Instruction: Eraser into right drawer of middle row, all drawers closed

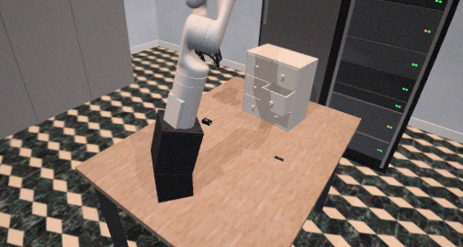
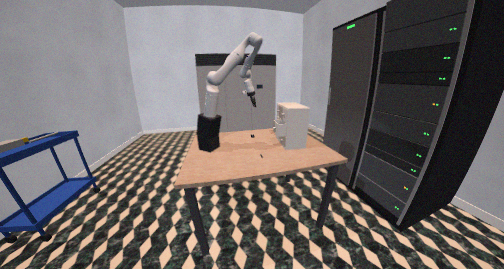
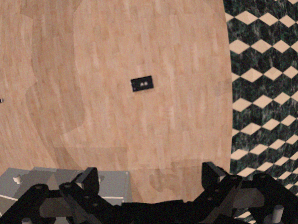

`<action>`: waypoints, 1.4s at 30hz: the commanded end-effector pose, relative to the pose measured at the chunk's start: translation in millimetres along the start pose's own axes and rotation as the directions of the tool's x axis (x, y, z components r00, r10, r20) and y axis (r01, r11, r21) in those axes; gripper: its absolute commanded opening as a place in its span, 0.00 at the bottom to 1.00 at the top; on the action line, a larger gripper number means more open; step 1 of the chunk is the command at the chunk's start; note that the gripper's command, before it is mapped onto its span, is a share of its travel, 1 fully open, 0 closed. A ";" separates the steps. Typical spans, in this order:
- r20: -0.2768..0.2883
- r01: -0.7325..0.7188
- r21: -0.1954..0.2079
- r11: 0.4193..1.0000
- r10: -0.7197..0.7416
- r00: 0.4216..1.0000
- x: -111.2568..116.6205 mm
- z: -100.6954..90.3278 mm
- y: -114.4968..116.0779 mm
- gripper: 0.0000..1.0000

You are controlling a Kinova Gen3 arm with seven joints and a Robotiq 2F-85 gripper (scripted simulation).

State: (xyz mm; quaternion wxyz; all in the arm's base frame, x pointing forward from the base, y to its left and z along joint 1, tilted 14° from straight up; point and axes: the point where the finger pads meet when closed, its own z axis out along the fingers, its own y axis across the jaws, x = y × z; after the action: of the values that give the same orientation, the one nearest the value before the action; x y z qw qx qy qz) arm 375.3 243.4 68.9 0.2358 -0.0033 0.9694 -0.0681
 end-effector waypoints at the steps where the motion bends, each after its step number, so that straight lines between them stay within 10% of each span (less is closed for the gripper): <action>1: -0.008 -0.011 -0.002 1.000 0.011 1.000 -4.8 -0.9 -0.8 1.00; 42: -0.193 -0.011 -0.002 1.000 0.011 0.981 -6.4 -6.7 -0.8 1.00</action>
State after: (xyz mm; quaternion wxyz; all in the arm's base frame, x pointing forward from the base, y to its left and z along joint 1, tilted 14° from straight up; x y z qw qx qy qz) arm 375.2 244.5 76.8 0.1423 0.0045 0.9876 -0.0665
